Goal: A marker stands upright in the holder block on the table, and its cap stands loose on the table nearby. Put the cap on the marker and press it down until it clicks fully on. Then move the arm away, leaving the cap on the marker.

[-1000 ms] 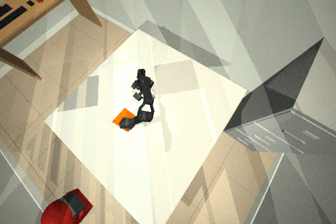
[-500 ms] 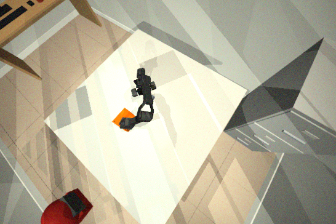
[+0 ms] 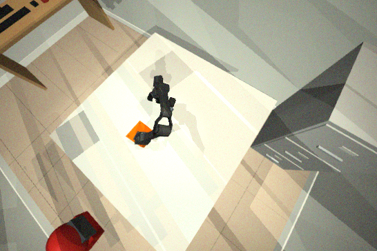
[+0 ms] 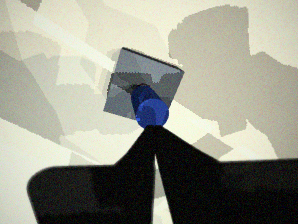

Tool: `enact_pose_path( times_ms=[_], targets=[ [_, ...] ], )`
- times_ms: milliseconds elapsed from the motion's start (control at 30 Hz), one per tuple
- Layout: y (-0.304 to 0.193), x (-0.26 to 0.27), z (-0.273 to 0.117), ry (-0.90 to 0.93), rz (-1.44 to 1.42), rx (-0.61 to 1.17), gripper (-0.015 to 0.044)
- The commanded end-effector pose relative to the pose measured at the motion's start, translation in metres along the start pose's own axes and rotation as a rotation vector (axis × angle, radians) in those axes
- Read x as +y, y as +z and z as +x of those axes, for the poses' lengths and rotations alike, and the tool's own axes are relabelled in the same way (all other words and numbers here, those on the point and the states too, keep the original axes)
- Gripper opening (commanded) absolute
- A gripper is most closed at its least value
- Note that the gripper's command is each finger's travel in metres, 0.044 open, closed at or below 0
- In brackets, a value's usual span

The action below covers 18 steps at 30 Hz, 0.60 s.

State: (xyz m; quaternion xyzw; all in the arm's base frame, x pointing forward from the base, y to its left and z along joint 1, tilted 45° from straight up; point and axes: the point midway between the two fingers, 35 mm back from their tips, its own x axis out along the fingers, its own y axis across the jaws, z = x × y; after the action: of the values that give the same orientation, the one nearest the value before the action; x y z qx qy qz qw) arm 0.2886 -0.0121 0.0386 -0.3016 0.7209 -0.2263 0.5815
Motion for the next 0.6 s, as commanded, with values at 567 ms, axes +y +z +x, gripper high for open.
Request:
enact_pose_path(
  times_ms=[567],
  targets=[
    [0.0015,-0.0024,-0.0022,0.011,0.320,0.000,0.0000]
  ],
)
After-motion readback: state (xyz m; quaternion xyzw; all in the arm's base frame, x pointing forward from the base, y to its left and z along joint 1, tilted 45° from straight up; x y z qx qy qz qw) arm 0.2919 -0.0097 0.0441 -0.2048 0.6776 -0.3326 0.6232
